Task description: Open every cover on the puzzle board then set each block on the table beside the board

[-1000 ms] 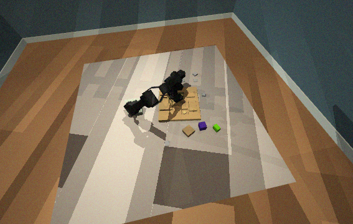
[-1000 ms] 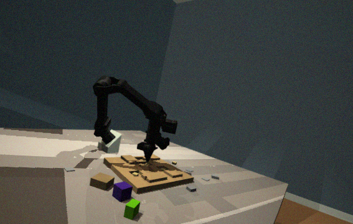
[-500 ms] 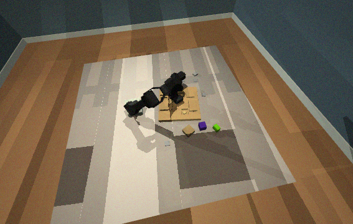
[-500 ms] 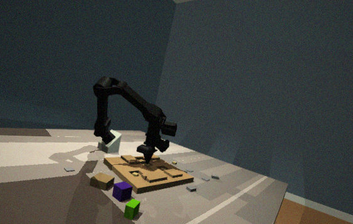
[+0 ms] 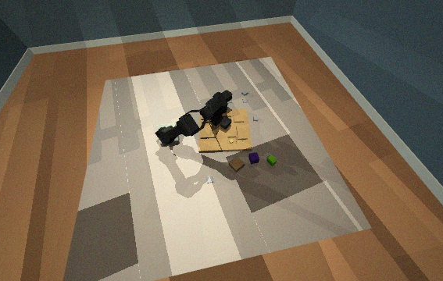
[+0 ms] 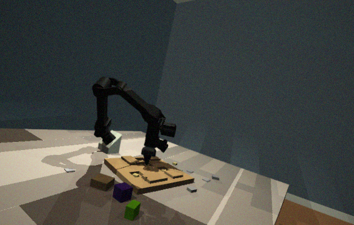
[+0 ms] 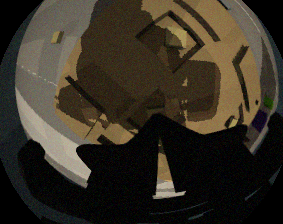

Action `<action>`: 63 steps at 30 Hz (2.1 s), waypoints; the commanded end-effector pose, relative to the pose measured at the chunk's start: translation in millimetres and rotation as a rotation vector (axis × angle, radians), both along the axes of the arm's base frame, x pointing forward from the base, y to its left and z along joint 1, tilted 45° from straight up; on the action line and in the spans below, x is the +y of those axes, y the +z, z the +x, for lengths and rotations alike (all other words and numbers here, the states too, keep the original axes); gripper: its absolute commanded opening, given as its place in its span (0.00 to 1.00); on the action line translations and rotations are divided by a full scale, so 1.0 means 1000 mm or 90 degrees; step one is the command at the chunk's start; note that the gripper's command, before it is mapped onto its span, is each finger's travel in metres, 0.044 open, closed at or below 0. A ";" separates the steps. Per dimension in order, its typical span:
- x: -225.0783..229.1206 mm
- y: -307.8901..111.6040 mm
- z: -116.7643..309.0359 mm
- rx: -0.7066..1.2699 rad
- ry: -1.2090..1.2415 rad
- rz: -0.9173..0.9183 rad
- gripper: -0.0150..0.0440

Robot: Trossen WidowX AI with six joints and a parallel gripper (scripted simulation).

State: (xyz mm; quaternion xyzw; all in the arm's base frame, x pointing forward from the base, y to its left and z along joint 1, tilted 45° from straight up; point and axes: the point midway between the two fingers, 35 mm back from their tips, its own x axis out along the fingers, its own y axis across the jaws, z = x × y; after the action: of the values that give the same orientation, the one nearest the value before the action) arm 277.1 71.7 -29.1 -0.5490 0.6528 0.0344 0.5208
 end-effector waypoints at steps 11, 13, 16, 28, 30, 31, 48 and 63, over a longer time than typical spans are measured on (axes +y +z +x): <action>-0.003 0.000 -0.002 0.555 0.580 -0.120 0.25; -0.003 0.000 -0.002 0.583 0.609 -0.126 0.25; -0.003 0.000 -0.001 0.564 0.590 -0.122 0.25; -0.003 0.000 -0.002 0.397 0.415 -0.087 0.25; -0.003 0.000 -0.002 0.397 0.415 -0.087 0.25; -0.003 0.000 -0.002 0.397 0.415 -0.087 0.25; 0.003 0.006 -0.003 0.405 0.416 -0.090 0.30; 0.043 0.045 -0.011 0.399 0.417 -0.086 0.50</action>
State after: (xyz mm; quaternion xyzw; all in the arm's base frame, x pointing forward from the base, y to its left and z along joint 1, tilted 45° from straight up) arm 267.1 112.1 13.0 -0.7242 0.5706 0.3194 0.2189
